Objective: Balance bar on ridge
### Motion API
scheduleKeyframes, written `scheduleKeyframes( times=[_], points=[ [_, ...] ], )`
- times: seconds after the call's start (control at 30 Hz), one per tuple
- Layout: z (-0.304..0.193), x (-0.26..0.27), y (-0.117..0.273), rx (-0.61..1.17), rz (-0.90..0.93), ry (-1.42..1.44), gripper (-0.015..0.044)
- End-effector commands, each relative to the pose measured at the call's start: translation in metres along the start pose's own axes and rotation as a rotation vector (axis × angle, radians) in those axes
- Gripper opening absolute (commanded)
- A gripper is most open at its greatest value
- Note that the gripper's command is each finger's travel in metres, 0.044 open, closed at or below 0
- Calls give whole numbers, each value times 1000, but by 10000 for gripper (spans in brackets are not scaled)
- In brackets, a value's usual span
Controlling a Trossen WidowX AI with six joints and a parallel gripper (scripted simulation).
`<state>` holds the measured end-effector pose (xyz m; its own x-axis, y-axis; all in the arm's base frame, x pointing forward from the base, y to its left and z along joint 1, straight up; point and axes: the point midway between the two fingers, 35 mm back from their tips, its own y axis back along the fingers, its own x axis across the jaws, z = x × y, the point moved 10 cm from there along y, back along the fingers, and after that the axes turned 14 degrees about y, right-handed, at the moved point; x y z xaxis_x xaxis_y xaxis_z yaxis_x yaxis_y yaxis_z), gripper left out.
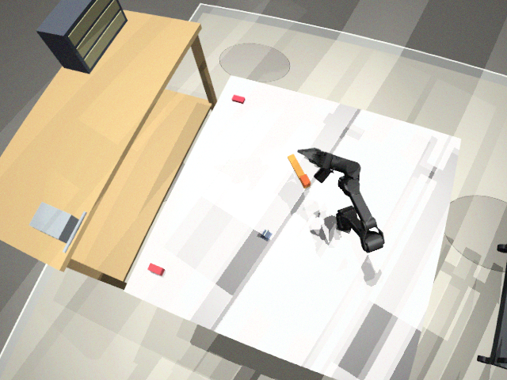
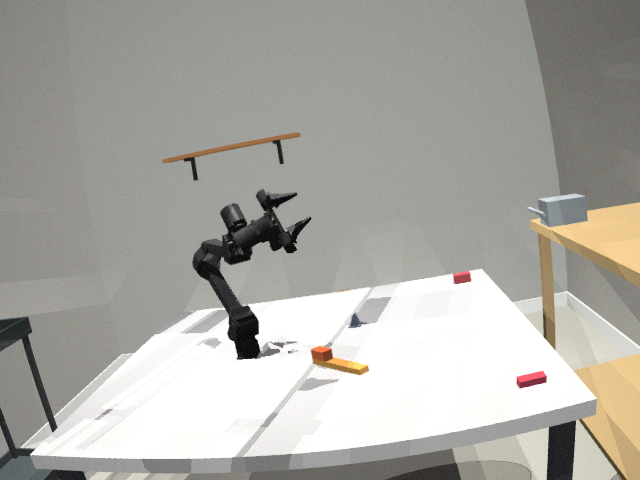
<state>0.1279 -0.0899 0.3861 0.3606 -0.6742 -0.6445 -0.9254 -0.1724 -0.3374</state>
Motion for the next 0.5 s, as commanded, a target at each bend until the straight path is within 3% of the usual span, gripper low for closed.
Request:
scheduleKeyframes(
  times=[0.0, 0.1, 0.47],
  points=[
    [0, 1, 0, 1, 3, -8, 374],
    [-6, 8, -6, 14, 41, -118, 315],
    [-23, 46, -31, 96, 238, -622, 315]
  ],
)
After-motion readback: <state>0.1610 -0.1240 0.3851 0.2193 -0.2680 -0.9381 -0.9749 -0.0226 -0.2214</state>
